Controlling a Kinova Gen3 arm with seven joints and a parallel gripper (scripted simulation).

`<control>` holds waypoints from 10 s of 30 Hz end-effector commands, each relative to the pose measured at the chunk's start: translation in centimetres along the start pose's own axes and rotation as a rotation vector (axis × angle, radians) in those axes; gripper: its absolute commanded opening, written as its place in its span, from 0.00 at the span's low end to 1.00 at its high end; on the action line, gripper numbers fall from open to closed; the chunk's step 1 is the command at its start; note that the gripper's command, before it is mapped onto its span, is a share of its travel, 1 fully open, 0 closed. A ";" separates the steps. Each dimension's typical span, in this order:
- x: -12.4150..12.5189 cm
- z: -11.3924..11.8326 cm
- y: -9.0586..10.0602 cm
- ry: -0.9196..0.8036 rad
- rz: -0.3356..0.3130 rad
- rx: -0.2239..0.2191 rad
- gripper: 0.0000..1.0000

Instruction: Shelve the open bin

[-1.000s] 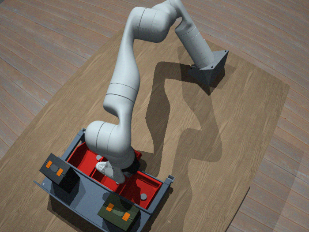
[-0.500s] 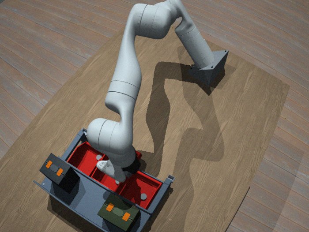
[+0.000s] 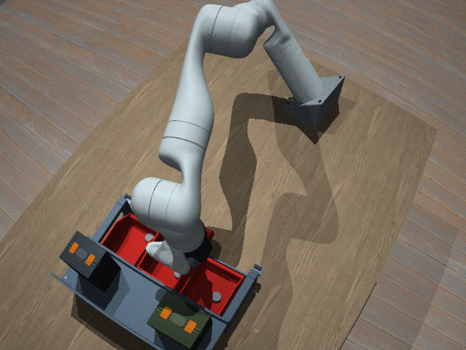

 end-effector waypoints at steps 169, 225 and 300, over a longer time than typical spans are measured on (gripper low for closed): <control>-1.1 0.0 8.2 0.000 0.003 0.001 0.32; -1.3 0.0 10.1 0.000 0.003 0.001 0.00; -11.5 4.3 7.0 1.261 0.088 -0.075 0.00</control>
Point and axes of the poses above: the point where the finger pads meet when closed, its own y axis back along the fingers, its own z axis across the jaws, x = y × z, the point moved 10 cm from there along y, back along the fingers, and after that the axes turned 1 degree about y, right-handed, at the moved point
